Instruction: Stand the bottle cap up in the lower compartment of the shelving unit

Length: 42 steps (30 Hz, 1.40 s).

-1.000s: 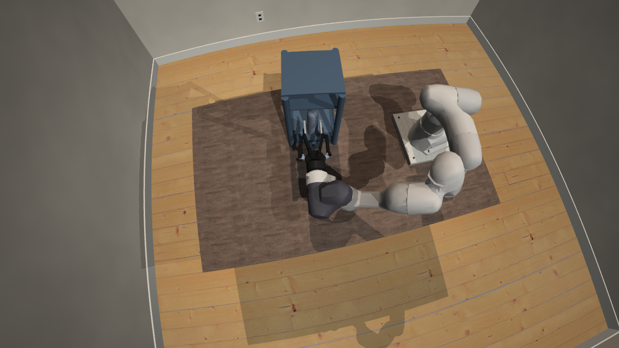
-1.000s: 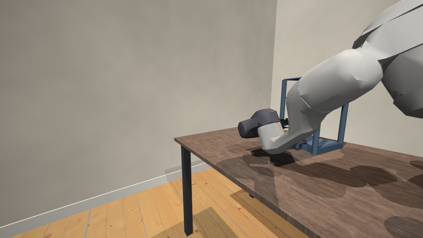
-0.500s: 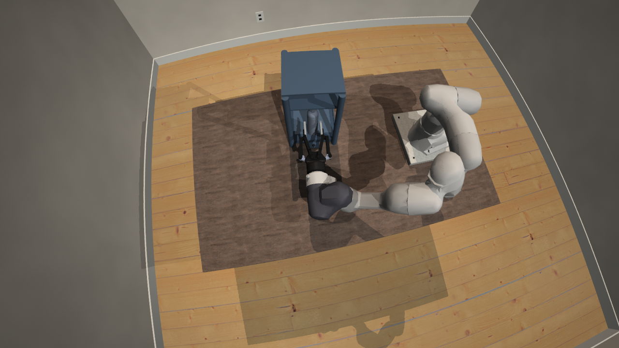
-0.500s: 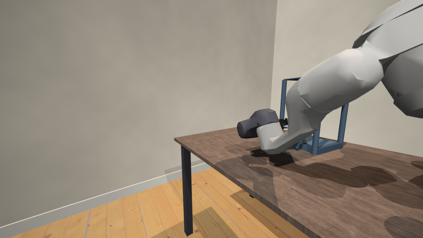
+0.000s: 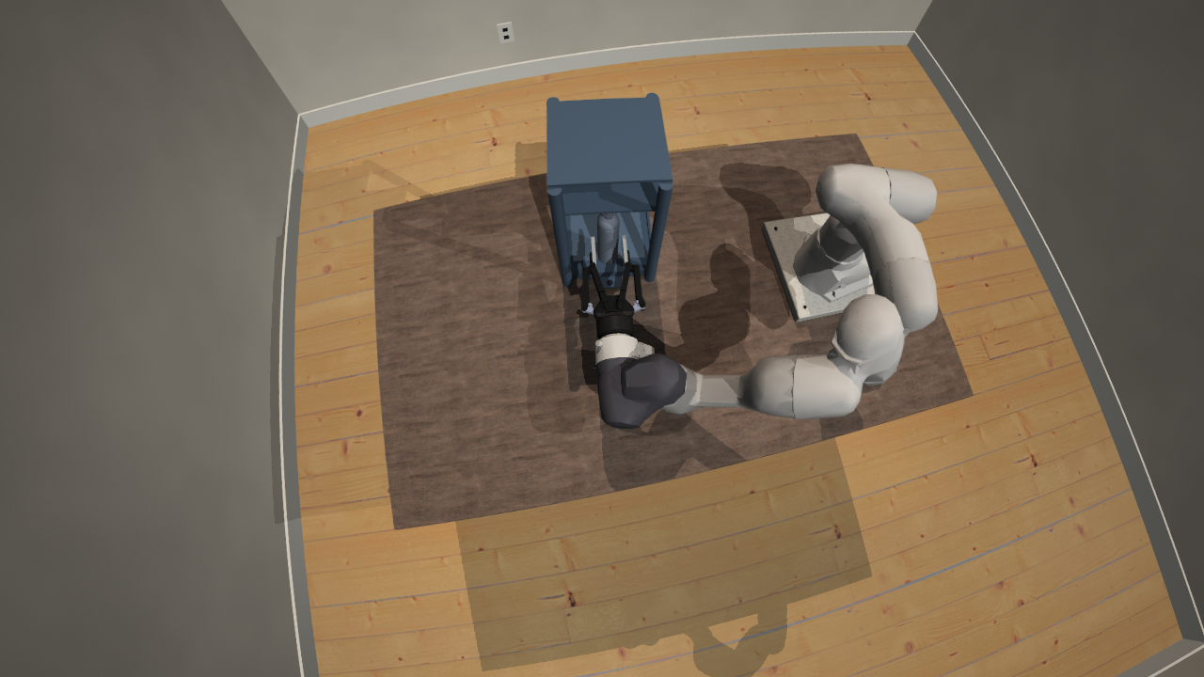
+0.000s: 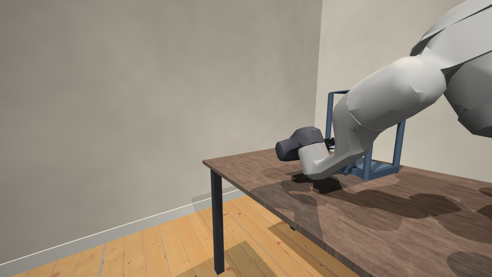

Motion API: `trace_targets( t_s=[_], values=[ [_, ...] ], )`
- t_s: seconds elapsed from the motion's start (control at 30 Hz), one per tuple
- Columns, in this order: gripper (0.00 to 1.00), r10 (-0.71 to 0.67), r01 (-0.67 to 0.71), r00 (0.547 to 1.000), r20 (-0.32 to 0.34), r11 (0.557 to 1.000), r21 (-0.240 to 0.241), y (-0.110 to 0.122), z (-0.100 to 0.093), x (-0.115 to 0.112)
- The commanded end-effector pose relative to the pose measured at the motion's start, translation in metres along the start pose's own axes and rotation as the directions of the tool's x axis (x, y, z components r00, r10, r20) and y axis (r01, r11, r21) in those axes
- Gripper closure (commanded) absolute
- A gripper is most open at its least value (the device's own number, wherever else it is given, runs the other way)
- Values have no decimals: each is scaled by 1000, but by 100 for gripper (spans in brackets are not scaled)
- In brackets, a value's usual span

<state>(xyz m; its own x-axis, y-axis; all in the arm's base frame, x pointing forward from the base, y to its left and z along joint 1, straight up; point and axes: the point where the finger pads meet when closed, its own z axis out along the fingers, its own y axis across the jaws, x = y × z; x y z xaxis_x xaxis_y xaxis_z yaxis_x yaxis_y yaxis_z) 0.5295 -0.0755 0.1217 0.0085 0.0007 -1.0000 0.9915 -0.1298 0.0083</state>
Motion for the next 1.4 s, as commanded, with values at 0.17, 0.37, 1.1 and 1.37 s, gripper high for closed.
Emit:
trace_targets(
  t_s=[0.17, 0.37, 1.1, 1.37],
  values=[
    [60, -4, 4, 1000, -3, 1000, 0, -1, -3, 1],
    [60, -4, 4, 1000, -3, 1000, 0, -1, -6, 1],
    [60, -4, 4, 1000, -3, 1000, 0, -1, -58, 1],
    [60, -4, 4, 1000, -3, 1000, 0, -1, -77, 1]
  ],
)
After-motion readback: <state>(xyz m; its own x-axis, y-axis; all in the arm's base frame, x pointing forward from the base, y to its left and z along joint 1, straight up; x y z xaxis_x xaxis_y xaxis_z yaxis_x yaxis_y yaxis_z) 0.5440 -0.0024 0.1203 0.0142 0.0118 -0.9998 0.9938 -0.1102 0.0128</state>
